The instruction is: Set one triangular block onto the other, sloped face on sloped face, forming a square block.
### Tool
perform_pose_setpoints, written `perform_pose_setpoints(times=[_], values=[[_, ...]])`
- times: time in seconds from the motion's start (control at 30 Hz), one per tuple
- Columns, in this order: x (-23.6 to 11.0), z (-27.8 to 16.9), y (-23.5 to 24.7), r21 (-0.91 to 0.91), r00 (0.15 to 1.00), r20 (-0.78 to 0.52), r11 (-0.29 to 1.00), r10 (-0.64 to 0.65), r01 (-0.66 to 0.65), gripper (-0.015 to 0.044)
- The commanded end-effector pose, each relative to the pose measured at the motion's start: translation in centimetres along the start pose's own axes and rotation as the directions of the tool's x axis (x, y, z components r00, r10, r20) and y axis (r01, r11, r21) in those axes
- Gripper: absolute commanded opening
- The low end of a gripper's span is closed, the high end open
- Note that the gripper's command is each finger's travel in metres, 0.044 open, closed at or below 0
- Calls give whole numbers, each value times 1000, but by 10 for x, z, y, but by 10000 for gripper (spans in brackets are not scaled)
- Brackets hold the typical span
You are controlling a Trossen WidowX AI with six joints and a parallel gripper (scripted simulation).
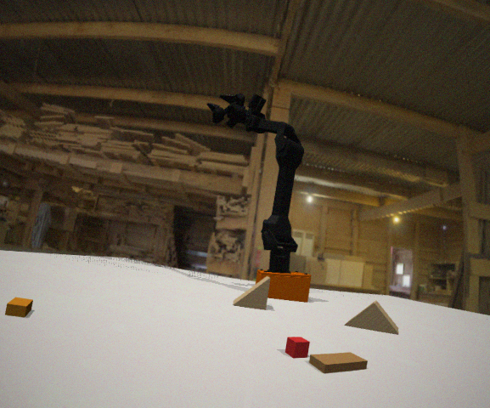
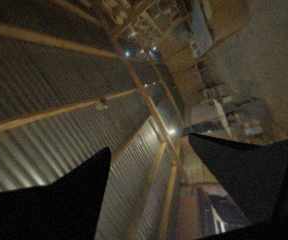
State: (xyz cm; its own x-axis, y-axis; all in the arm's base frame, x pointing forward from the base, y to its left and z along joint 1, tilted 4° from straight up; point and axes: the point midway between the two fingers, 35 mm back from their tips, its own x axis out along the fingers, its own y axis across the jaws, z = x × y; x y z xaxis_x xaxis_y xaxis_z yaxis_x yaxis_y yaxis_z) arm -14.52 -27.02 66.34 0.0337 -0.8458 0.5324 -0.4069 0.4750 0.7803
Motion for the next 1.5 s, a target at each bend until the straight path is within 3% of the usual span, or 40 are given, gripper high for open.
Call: perform_pose_setpoints(times=[0.0,0.2,0.4,0.77,1.1,1.47], values=[[0,0,-1,2,1000,-1,1000,-1,1,426],[12,-8,-36,93,997,-35,993,-63,66,440],[30,-27,-116,225,968,-131,945,-212,238,440],[18,-105,-271,359,804,-358,725,-474,588,440],[-57,-203,-391,291,515,-567,429,-642,855,440],[-199,-290,-474,73,119,-679,95,-725,993,440]])
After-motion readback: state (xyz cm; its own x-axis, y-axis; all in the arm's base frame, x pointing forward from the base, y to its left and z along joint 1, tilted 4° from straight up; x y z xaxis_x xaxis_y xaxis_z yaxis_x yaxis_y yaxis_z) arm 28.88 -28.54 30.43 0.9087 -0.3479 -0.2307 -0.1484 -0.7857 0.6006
